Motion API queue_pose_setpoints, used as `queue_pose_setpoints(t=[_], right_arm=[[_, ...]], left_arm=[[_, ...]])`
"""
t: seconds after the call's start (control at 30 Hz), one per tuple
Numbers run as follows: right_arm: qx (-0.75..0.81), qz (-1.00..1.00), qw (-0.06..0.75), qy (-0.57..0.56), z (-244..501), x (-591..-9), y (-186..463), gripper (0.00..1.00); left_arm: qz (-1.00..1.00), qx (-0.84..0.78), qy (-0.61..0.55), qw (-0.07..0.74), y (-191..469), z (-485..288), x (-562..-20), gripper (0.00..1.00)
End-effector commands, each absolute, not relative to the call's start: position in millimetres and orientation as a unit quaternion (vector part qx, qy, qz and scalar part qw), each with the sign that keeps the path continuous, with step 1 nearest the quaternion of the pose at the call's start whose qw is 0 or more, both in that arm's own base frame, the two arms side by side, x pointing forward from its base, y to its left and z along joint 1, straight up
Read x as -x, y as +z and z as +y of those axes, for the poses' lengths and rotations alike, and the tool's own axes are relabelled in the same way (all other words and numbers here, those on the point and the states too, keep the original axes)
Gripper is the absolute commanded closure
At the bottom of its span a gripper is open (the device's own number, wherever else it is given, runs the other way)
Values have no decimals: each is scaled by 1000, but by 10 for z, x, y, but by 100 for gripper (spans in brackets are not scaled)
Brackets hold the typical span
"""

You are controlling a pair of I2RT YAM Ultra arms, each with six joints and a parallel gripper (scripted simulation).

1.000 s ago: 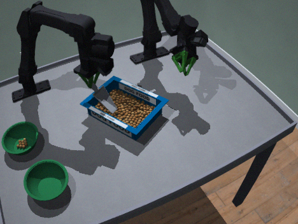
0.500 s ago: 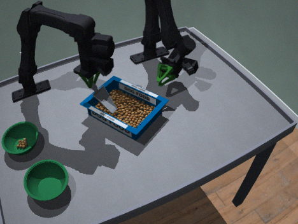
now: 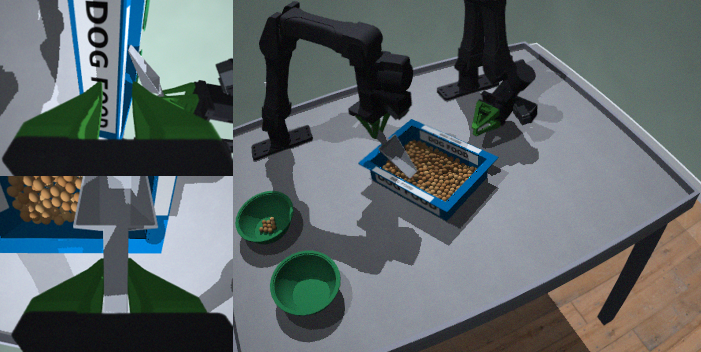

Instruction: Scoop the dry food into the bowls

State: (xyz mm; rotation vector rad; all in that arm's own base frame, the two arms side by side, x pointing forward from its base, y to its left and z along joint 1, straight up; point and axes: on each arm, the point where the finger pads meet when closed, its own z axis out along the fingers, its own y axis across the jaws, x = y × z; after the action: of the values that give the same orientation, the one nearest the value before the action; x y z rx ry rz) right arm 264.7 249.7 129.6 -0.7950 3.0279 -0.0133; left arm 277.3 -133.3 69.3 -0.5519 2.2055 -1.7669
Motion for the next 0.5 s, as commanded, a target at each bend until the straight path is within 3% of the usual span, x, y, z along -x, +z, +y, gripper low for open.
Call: queue_pose_setpoints(t=[0.0, 0.47], right_arm=[[247, 968, 44, 12, 2531, -2749, 1552, 100], [247, 968, 44, 12, 2531, -2749, 1552, 100]], left_arm=[[751, 174, -619, 149, 771, -1338, -2817, 74], [753, 171, -617, 152, 784, -1406, -2897, 74]])
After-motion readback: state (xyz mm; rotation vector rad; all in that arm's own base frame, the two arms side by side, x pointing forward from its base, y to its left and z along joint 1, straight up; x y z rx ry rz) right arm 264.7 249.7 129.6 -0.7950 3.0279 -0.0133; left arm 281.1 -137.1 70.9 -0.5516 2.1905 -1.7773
